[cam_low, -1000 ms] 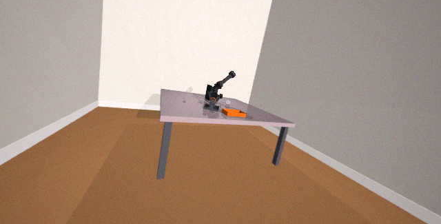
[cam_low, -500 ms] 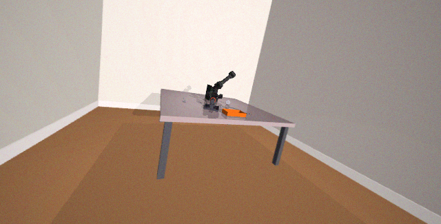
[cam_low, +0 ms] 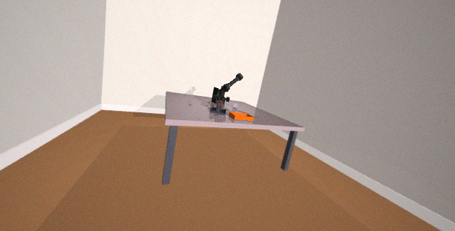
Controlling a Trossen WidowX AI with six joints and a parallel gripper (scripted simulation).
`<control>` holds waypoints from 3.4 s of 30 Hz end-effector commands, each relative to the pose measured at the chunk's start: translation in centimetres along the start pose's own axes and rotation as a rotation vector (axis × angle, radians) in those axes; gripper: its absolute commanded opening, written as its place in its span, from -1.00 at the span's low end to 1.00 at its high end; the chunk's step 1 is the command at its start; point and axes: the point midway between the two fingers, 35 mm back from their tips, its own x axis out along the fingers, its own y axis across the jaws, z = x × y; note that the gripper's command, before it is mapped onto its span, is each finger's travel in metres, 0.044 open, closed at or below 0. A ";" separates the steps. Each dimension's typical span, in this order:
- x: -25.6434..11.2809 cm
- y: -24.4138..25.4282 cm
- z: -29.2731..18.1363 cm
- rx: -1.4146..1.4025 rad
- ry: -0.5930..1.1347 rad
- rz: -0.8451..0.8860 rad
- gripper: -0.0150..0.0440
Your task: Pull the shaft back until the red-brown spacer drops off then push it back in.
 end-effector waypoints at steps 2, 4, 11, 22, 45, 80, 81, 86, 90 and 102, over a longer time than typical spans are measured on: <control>-0.1 -0.1 0.2 0.004 0.003 -0.001 -0.49; -0.2 -0.1 0.3 0.005 0.004 -0.001 -0.49; -0.5 -0.1 0.6 0.005 0.003 -0.001 -0.49; -1.0 0.0 1.1 0.005 0.003 -0.001 -0.49; -1.2 0.0 1.3 0.005 0.003 -0.001 -0.49; -1.4 0.0 1.5 0.005 0.003 -0.001 -0.49; -1.4 0.0 1.5 0.005 0.003 -0.001 -0.49; -1.5 0.0 1.6 0.005 0.003 -0.001 -0.49; -1.5 0.0 1.6 0.005 0.002 -0.001 -0.49; -1.6 0.0 1.6 0.005 0.002 -0.001 -0.49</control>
